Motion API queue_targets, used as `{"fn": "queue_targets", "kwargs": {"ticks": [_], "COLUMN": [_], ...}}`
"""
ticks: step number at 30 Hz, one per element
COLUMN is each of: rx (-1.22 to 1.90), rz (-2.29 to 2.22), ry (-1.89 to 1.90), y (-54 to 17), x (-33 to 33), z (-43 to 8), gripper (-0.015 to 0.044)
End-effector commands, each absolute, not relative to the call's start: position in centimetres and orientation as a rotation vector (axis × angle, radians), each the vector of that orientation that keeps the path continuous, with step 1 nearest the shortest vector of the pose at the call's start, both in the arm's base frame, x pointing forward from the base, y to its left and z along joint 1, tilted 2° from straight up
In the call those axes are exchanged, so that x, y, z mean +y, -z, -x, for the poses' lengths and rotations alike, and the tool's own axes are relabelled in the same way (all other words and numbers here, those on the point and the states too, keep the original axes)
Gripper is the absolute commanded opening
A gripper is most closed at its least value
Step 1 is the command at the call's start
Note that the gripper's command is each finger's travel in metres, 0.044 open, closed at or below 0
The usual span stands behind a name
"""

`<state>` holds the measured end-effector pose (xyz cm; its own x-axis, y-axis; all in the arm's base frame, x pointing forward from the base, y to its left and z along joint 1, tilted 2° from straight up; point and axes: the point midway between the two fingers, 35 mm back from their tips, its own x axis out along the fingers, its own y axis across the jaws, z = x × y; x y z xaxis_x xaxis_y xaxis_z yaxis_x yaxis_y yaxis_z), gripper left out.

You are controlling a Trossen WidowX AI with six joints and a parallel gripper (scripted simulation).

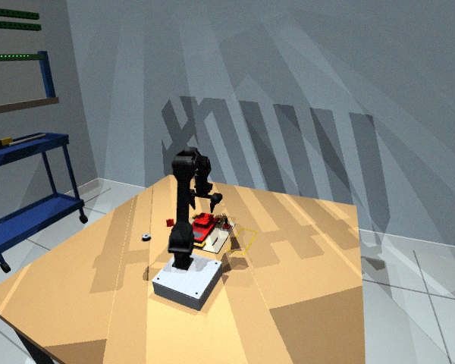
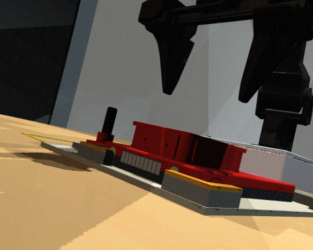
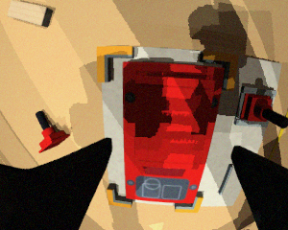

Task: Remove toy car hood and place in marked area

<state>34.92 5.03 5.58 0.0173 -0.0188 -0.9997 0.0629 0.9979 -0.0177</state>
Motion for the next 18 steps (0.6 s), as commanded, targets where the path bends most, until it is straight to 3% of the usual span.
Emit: {"fn": "queue_targets", "kwargs": {"ticks": [1,18], "rx": [1.563,1.564], "rz": [-0.033,-0.033], "ry": [0.059,0.059], "y": [-4.9,-3.4], "x": [5.0,5.0], "z": [-34.7,-34.8], "gripper": [0.0440,0.0440]}}
